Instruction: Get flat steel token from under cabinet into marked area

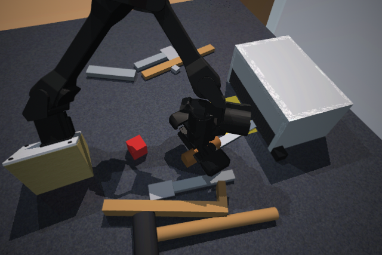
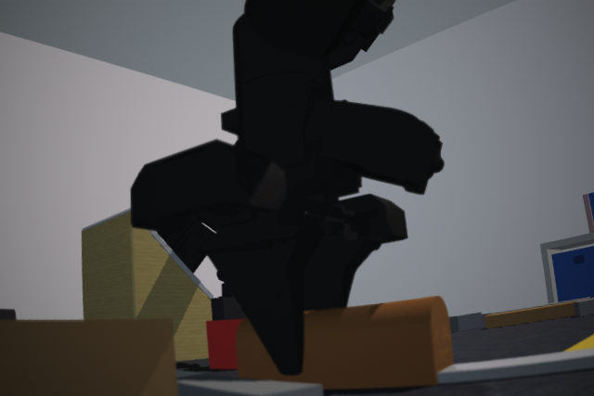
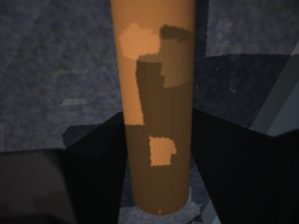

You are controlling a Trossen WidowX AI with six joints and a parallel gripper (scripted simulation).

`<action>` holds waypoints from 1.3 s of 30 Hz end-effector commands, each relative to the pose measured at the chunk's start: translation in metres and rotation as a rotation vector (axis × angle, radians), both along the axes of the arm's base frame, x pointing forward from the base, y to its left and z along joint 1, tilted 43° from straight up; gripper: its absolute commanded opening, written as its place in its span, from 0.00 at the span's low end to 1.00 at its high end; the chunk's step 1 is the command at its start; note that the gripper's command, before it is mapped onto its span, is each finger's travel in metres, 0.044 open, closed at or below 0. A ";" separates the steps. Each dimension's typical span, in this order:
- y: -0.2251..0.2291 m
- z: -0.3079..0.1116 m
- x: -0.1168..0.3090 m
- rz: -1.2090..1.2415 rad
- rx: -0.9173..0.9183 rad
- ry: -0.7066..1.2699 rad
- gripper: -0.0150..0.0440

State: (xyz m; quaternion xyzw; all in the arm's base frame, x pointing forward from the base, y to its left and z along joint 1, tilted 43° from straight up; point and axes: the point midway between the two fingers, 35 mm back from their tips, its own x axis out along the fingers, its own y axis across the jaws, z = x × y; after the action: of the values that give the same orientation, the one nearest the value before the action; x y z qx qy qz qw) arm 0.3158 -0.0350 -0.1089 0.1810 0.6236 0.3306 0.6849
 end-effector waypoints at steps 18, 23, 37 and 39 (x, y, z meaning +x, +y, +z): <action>0.004 0.004 0.027 0.002 -0.003 -0.002 0.25; 0.004 0.005 0.032 0.002 -0.003 -0.002 0.25; 0.007 0.007 0.047 0.002 -0.003 -0.003 0.25; 0.007 0.008 0.049 0.002 -0.003 -0.003 0.25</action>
State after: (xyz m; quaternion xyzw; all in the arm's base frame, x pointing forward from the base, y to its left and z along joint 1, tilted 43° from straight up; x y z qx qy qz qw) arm 0.3601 -0.0282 -0.1015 0.1800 0.6229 0.3315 0.6854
